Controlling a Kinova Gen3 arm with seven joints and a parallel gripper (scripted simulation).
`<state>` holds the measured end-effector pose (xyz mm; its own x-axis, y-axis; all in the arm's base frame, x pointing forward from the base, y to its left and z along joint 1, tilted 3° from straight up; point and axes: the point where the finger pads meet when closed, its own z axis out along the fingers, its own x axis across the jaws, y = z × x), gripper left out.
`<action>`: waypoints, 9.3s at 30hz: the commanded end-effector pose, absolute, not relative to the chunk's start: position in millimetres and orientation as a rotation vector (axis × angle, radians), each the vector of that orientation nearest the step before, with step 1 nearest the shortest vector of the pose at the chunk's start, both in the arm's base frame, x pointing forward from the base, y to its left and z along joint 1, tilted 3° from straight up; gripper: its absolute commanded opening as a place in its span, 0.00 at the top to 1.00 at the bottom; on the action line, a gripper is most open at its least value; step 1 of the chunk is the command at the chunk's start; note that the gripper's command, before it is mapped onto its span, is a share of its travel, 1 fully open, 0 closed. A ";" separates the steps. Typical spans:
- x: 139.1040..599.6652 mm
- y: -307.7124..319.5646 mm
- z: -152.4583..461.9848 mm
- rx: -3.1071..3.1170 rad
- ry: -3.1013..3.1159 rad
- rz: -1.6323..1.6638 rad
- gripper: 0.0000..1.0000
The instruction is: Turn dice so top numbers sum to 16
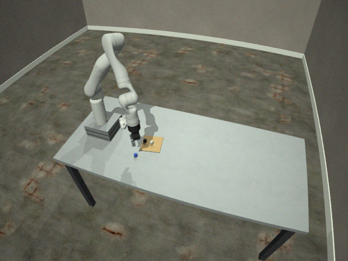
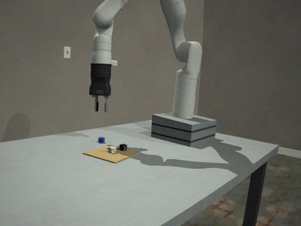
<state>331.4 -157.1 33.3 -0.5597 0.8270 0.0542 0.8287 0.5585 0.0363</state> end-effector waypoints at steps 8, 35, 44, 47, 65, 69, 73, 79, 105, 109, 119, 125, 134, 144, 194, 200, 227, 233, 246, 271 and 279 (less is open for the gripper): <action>336.5 -151.5 33.9 -1.430 -2.756 -0.064 0.30; 335.1 -152.7 32.9 -1.385 -2.775 -0.061 0.00; 330.4 -156.6 29.4 -1.217 -2.841 -0.054 0.00; 328.1 -158.6 27.6 -1.125 -2.872 -0.052 0.00; 315.3 -172.0 13.3 -0.317 -3.029 -0.060 0.00; 314.2 -173.4 11.2 -0.183 -3.036 -0.065 0.00; 312.7 -175.7 6.9 0.100 -3.035 -0.078 0.00; 312.1 -177.3 0.7 0.548 -2.986 -0.101 0.00; 320.9 -165.7 -11.9 2.028 -2.357 -0.136 0.00; 322.7 -162.7 -12.3 2.213 -2.208 -0.127 0.00; 326.1 -157.3 -11.9 2.511 -1.913 -0.096 0.00; 327.3 -155.3 -11.4 2.612 -1.793 -0.080 0.00; 328.5 -153.5 -10.8 2.703 -1.672 -0.063 0.00; 328.8 -153.1 -10.6 2.721 -1.647 -0.059 0.00; 328.7 -153.0 -14.8 2.722 -1.645 -0.062 0.30; 328.7 -152.8 -20.3 2.722 -1.645 -0.063 0.30; 328.3 -151.6 -52.8 2.722 -1.645 -0.063 0.30; 328.3 -151.4 -58.3 2.722 -1.645 -0.063 0.30; 328.2 -151.3 -61.7 2.722 -1.645 -0.063 0.30; 328.2 -151.3 -61.7 2.722 -1.645 -0.063 0.30; 328.2 -151.3 -61.7 2.722 -1.645 -0.063 0.30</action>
